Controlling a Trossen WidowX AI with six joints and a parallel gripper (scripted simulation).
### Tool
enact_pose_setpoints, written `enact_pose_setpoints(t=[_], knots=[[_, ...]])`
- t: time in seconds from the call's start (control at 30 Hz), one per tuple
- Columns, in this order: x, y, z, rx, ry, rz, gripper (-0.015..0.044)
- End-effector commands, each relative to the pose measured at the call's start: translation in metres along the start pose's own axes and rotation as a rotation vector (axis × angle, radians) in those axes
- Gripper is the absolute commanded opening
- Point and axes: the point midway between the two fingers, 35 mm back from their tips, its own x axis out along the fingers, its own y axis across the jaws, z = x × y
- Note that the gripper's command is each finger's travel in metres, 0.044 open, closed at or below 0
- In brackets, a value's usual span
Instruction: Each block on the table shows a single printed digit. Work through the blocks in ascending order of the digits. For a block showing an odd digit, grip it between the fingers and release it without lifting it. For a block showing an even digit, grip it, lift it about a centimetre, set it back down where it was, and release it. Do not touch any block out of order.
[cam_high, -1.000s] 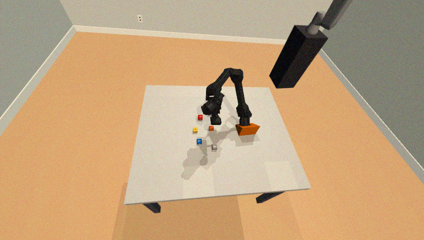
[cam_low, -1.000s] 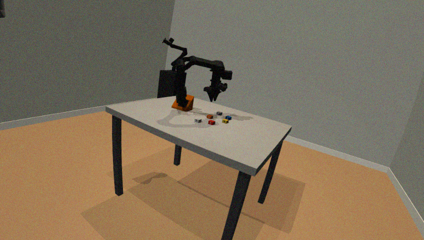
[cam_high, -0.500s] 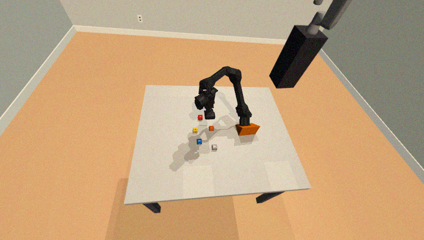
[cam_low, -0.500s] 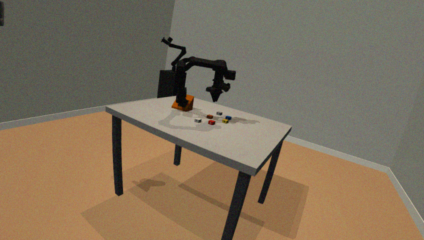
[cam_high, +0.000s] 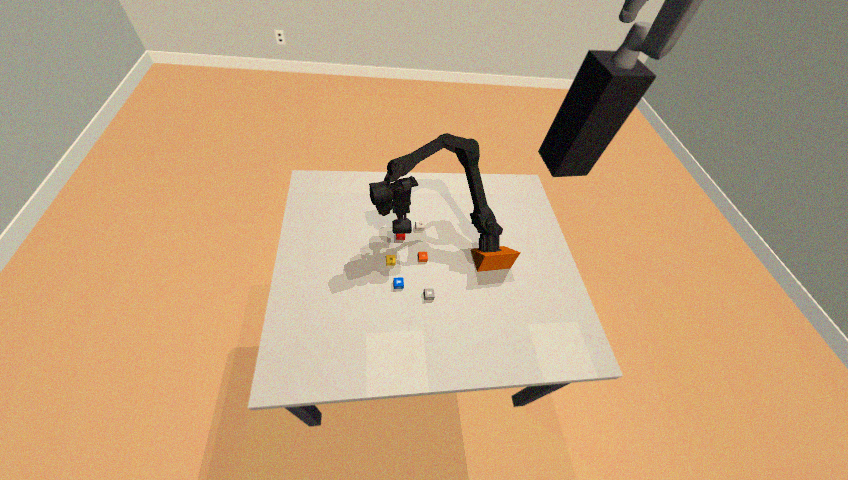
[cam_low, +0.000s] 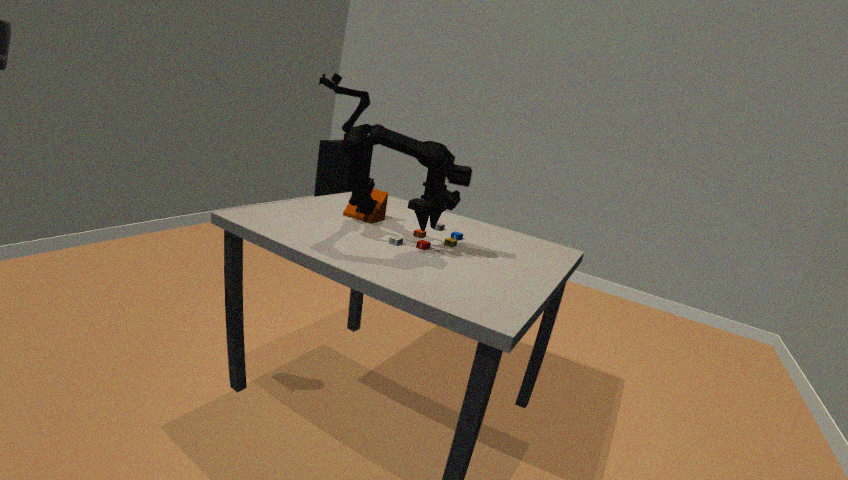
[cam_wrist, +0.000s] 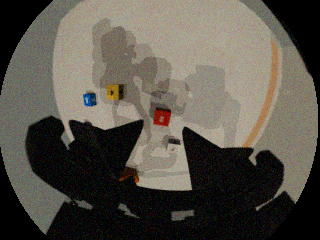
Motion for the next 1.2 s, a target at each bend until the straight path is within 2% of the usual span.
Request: enact_pose_setpoints(t=[0.0,0.03,0.87,1.17], knots=[[0.02,-0.004,-0.002,0.001,-0.003,-0.008,0.0383],[0.02,-0.004,-0.002,0.001,-0.003,-0.008,0.04],[0.056,-0.004,-0.002,0.001,-0.004,-0.009,0.04],[0.056,-0.004,-0.002,0.001,-0.004,-0.009,0.0164]])
